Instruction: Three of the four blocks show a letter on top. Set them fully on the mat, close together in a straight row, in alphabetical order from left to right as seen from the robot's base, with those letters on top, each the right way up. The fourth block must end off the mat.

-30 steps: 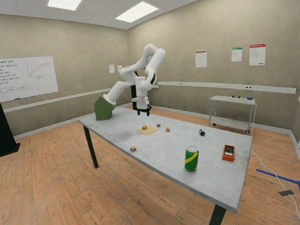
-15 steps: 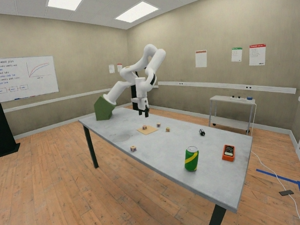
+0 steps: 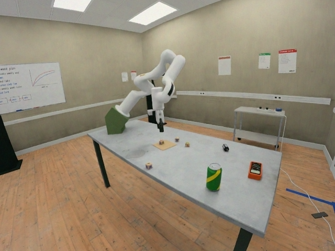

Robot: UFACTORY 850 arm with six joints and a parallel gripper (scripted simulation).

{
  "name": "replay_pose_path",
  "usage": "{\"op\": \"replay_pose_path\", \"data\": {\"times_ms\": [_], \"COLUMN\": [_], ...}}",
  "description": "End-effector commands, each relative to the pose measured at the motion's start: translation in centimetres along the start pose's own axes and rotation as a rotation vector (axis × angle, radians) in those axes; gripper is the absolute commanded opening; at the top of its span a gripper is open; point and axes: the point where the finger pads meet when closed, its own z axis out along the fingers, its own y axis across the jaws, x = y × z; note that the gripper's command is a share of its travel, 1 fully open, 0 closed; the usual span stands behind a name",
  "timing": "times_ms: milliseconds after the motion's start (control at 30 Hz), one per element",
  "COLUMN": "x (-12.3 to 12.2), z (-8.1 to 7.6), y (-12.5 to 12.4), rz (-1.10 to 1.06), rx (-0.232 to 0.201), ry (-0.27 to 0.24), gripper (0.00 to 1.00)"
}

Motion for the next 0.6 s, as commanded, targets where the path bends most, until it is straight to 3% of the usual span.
{"op": "replay_pose_path", "data": {"times_ms": [0, 567], "x": [-0.04, -0.05], "z": [0.15, 0.88], "y": [-0.07, -0.04], "rz": [0.138, 0.618], "rx": [-0.008, -0.006], "ry": [0.007, 0.009], "gripper": [1.0, 1.0]}}
